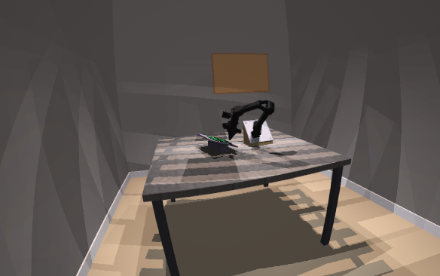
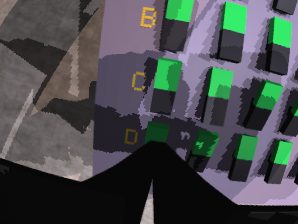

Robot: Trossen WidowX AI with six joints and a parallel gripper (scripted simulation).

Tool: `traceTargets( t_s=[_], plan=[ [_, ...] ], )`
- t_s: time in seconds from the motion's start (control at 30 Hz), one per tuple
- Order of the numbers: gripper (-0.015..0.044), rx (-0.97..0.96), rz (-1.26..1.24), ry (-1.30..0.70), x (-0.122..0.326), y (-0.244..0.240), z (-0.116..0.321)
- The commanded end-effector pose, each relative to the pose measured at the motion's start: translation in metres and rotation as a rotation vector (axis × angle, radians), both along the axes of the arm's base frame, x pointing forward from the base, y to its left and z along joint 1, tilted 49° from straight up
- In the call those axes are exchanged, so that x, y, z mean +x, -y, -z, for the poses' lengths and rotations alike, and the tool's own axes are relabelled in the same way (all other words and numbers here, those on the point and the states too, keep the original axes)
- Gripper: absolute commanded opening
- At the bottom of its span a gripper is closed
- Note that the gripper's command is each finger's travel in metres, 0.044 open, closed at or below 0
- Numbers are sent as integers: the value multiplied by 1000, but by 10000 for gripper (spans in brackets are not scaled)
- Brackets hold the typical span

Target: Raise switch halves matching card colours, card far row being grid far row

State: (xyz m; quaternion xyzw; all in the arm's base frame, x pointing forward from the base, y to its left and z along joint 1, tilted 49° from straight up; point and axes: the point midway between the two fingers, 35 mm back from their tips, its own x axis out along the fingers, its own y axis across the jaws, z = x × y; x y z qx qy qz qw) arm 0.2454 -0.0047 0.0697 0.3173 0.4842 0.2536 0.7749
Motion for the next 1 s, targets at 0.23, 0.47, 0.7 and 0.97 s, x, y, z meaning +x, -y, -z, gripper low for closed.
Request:
traceTargets(
  t_s=[0.23,0.47,0.7,0.97],
  plan=[
    [0,5,0,-2,5,-10,8],
    [0,5,0,-2,5,-10,8],
    [0,5,0,-2,5,-10,8],
    [0,5,0,-2,6,-11,8]
  ],
)
